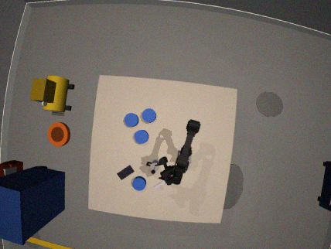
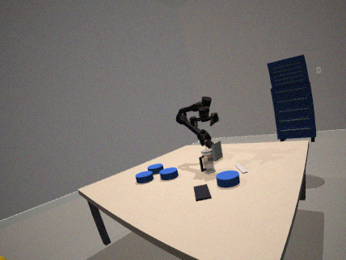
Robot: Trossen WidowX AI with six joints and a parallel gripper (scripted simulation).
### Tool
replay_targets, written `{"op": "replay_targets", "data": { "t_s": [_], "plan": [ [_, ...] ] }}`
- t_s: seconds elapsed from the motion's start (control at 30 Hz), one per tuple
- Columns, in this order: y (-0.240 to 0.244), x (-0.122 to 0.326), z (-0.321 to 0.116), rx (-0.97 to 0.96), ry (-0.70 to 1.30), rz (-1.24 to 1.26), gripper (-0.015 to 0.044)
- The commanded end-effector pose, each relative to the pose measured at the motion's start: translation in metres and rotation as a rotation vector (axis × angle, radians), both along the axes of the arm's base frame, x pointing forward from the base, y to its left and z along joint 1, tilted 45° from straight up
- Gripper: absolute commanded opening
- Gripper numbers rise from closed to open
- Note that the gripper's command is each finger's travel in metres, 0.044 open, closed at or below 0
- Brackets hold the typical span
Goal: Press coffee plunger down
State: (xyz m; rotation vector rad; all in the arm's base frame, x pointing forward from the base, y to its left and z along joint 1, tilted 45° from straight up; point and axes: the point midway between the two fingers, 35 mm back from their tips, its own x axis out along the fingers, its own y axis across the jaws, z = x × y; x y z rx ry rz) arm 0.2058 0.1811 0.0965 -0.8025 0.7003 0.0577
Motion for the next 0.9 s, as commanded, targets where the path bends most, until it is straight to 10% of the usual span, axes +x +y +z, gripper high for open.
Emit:
{"op": "replay_targets", "data": {
  "t_s": [0.0,0.87],
  "plan": [
    [-0.003,0.002,-0.003,-0.002,-0.005,0.001,0.044],
    [-0.012,0.032,-0.025,-0.001,-0.007,0.003,0.044]
  ]
}}
